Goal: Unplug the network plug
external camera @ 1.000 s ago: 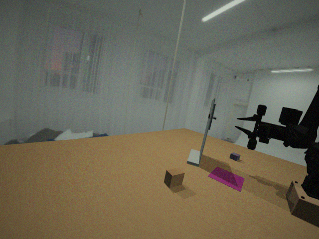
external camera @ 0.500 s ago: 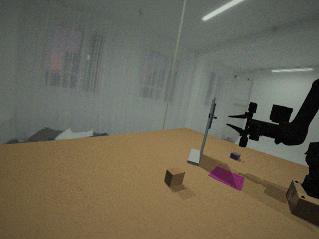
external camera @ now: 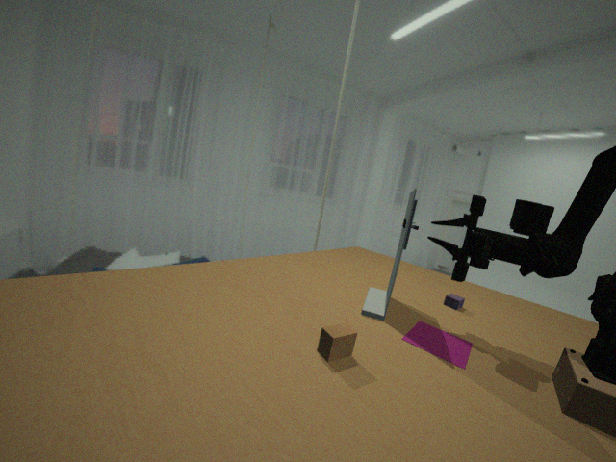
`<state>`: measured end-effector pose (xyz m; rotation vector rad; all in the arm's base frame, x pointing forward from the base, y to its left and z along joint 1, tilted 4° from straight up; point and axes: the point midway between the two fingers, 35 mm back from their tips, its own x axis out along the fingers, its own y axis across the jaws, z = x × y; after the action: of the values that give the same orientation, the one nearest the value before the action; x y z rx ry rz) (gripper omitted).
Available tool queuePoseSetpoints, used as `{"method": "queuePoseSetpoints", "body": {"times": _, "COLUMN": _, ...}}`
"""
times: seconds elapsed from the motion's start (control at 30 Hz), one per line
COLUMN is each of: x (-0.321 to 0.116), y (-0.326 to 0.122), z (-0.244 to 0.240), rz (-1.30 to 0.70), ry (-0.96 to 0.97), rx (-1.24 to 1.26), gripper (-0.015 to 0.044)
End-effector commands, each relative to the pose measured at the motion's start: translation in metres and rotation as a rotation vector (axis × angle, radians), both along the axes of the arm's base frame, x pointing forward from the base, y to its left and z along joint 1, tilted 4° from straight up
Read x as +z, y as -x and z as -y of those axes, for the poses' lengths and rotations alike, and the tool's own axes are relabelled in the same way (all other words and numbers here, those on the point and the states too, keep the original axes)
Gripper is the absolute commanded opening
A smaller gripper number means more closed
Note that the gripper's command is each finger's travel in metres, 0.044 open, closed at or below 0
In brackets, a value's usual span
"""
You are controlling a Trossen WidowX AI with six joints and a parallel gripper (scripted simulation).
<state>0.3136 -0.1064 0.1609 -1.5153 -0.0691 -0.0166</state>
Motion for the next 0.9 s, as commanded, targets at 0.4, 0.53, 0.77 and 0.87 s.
{"method": "queuePoseSetpoints", "body": {"times": 0.4, "x": 0.002, "y": -0.025, "z": -0.006, "rz": 0.003, "ry": 0.004, "rx": -0.004, "gripper": 0.0156}}
{"method": "queuePoseSetpoints", "body": {"times": 0.53, "x": 0.003, "y": -0.031, "z": -0.009, "rz": 0.003, "ry": 0.004, "rx": -0.004, "gripper": 0.0156}}
{"method": "queuePoseSetpoints", "body": {"times": 0.77, "x": 0.003, "y": -0.038, "z": -0.012, "rz": 0.004, "ry": 0.004, "rx": -0.004, "gripper": 0.0149}}
{"method": "queuePoseSetpoints", "body": {"times": 0.87, "x": 0.003, "y": -0.038, "z": -0.012, "rz": 0.004, "ry": 0.004, "rx": -0.004, "gripper": 0.0129}}
